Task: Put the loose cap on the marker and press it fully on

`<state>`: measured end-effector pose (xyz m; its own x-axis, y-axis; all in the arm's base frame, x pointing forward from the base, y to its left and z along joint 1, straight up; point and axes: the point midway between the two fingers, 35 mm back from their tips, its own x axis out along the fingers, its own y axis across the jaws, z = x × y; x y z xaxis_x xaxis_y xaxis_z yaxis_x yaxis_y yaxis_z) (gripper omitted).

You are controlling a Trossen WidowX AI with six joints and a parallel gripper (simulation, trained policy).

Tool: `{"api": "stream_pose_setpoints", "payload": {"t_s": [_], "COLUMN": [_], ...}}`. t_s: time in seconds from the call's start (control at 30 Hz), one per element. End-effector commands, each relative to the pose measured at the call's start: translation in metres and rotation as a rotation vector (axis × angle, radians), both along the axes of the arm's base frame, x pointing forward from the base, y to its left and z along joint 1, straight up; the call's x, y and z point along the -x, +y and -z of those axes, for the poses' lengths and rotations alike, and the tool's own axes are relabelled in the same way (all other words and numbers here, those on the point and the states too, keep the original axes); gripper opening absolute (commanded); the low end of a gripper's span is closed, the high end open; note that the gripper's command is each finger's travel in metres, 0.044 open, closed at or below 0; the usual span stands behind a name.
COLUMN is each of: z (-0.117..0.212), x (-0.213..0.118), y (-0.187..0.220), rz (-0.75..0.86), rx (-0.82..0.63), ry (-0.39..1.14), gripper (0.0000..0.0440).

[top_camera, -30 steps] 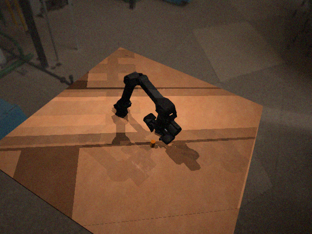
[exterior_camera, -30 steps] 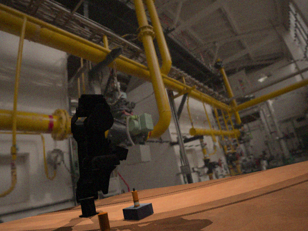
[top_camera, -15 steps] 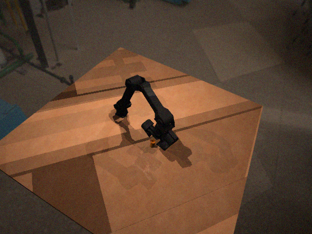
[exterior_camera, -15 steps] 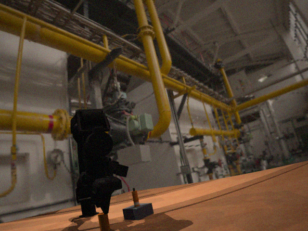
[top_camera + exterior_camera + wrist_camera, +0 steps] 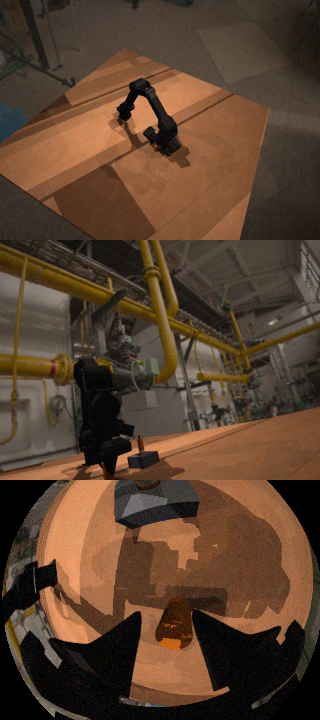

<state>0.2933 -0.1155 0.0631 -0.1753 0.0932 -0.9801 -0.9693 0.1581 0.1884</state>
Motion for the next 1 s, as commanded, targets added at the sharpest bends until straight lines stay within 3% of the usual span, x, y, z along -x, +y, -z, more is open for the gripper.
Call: {"api": "stream_pose_setpoints", "payload": {"t_s": [0.0, 0.17, 0.57, 0.97], "z": [0.002, -0.008, -0.052, -0.086], "x": [0.001, 0.0, -0.018, -0.027], "y": [-0.001, 0.0, 0.008, 0.058], "rz": [-0.022, -0.05, -0.127, -0.185], "rx": [0.01, 0.027, 0.086, 0.075], "ry": [-0.003, -0.029, -0.127, -0.163], "gripper": [0.0192, 0.0078, 0.0077, 0.0065]}}
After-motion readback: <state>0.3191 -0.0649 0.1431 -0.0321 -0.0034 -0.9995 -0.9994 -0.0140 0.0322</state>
